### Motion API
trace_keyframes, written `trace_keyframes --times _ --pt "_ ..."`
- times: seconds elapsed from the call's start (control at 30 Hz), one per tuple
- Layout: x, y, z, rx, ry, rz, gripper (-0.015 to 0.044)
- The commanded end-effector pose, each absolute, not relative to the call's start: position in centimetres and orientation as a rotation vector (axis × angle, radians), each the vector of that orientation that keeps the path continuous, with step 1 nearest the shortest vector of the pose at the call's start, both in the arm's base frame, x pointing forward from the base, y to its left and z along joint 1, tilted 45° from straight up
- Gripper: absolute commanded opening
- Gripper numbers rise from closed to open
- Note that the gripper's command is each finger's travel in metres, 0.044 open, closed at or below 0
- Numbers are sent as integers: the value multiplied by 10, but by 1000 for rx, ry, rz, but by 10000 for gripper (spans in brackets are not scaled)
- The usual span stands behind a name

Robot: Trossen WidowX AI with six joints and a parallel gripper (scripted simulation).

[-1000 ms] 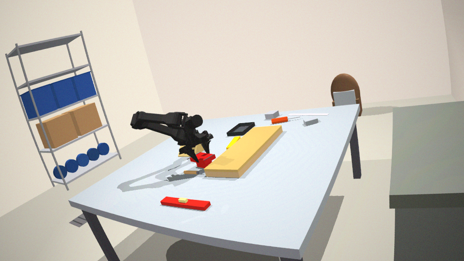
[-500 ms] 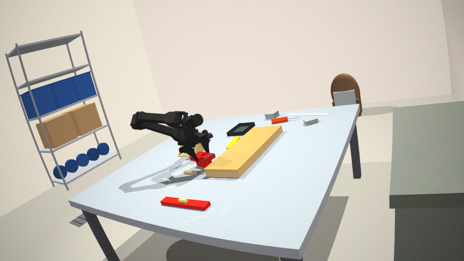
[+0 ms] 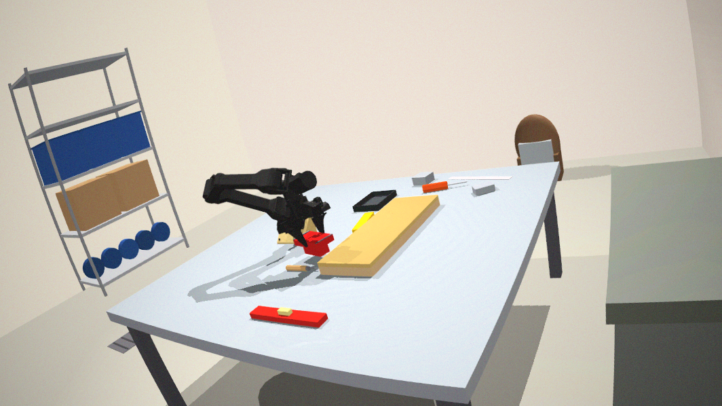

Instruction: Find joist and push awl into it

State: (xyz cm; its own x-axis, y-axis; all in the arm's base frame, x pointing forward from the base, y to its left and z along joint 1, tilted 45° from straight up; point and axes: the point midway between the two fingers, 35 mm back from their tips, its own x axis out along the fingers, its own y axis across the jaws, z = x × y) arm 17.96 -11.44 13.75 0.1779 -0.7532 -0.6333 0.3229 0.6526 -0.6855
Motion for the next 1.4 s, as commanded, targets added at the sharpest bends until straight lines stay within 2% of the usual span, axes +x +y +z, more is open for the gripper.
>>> trace_keyframes --times 0.0,0.33,0.7,1.37 --pt "182 -111 142 -447 1149 -800 0" --pt "183 -104 147 -449 1148 -800 0" --pt "196 -78 121 -448 1148 -799 0" --pt "193 -82 120 -357 1177 -740 0"
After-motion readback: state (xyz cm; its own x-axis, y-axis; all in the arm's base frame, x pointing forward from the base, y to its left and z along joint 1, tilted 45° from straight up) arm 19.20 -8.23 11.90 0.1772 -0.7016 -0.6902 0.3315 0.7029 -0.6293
